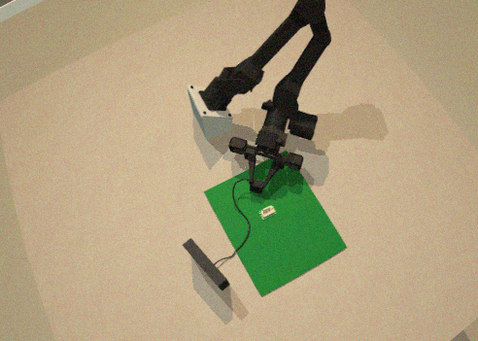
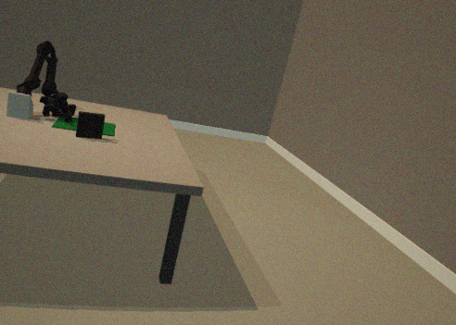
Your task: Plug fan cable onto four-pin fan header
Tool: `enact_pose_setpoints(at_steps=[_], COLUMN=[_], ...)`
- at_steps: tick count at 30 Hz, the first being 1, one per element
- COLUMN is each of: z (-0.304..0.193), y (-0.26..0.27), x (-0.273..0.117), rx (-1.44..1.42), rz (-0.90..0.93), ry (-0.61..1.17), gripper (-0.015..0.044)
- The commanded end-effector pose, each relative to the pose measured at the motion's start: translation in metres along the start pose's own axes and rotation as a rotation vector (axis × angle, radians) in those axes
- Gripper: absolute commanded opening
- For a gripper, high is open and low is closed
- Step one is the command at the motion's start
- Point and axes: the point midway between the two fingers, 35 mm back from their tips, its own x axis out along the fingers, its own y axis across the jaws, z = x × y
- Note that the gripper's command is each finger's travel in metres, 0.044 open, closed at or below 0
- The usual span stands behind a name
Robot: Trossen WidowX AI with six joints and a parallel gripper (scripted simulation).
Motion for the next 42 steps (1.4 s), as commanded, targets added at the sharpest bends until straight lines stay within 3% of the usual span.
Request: enact_pose_setpoints(at_steps=[1,8,16,40,42], z=[0.0001,0.0001,0.0000,0.0000,0.0000], y=[-0.0003,-0.0003,0.0000,0.0000,0.0000], x=[0.0000,0.0000,0.0000,0.0000,0.0000], rx=[-0.002,-0.002,0.000,0.000,0.000], rz=[-0.001,-0.001,0.000,0.000,0.000], ry=[0.000,0.000,0.000,0.000,0.000], gripper=[0.0000,0.0000,0.0205,0.0205,0.0258])
